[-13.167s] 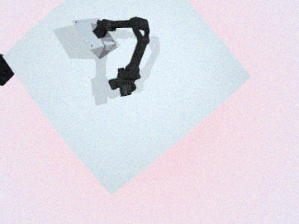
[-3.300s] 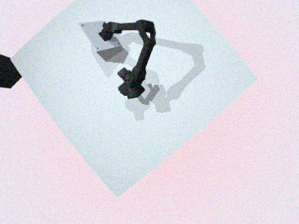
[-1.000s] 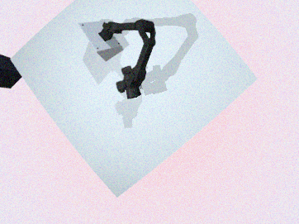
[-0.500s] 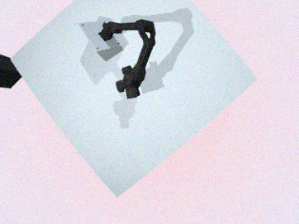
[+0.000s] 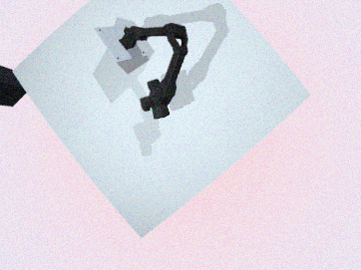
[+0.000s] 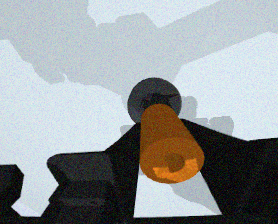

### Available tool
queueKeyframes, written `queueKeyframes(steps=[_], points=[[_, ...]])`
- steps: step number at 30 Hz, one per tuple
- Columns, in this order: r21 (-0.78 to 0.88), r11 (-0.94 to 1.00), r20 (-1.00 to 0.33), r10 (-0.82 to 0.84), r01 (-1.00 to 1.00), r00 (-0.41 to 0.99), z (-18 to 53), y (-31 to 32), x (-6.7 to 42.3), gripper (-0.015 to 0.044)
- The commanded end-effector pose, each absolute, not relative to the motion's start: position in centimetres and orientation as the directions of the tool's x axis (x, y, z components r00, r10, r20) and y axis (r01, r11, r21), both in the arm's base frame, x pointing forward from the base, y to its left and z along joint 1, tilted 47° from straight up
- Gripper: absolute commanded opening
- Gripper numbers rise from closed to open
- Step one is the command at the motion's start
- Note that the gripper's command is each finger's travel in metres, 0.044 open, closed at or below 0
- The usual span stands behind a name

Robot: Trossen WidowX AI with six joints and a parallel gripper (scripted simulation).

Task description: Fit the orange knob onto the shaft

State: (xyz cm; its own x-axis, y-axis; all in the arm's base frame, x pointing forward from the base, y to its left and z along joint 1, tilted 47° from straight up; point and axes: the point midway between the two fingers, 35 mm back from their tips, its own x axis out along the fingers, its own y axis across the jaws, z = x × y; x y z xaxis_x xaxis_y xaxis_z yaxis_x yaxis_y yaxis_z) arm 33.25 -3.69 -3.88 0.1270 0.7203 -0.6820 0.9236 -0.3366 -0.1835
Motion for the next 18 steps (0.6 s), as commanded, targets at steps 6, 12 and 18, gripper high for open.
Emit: queueKeyframes(steps=[6, 12, 18], points=[[-0.183, -0.341, -0.683, 0.719, 0.922, 0.131, -4.05, -3.78, 33.25, 0.0], [-0.183, -0.341, -0.683, 0.719, 0.922, 0.131, -3.99, -3.72, 33.14, 0.0], [-0.183, -0.341, -0.683, 0.719, 0.922, 0.131, -3.83, -3.76, 33.27, 0.0]])
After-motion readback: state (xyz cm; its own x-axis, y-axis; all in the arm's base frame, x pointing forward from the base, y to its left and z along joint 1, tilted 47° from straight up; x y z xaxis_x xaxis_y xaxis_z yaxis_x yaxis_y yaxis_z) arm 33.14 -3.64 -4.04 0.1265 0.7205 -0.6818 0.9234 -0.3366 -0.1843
